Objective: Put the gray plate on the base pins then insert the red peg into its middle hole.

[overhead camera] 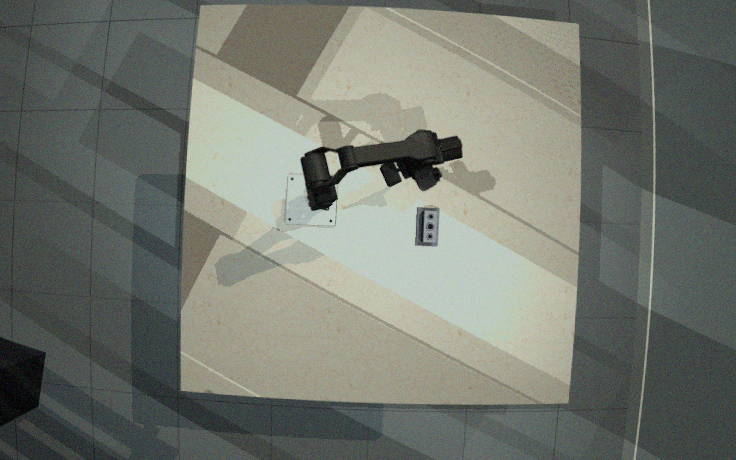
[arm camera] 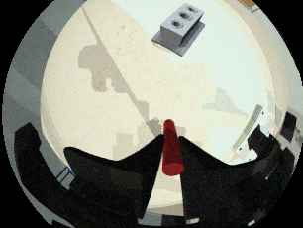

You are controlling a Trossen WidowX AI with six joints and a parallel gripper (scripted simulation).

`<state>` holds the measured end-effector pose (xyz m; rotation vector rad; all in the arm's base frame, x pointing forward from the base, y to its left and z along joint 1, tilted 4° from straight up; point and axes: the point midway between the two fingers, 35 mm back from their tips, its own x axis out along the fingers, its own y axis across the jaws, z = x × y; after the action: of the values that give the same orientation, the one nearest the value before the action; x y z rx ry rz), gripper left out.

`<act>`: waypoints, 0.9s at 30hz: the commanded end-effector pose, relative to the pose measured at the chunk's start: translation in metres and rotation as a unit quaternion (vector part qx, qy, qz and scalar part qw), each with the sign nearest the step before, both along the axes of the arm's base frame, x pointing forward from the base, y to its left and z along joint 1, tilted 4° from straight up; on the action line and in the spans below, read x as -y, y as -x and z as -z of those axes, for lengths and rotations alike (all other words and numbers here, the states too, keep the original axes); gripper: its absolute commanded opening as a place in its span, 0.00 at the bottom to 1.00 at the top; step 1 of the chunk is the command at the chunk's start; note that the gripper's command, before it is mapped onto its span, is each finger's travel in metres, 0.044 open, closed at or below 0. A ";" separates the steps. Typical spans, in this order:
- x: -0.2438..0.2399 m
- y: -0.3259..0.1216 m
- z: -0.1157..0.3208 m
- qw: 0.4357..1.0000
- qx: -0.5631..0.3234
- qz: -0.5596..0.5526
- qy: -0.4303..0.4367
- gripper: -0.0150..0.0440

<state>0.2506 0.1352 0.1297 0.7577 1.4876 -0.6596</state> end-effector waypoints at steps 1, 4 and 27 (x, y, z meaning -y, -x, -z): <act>0.006 -0.008 -0.001 1.000 0.003 -0.003 0.000 0.25; 0.013 -0.015 0.000 1.000 0.003 -0.003 0.002 0.25; 0.066 -0.059 0.003 1.000 0.003 -0.003 0.007 0.25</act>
<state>0.3045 0.0758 0.1262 0.7491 1.4801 -0.6643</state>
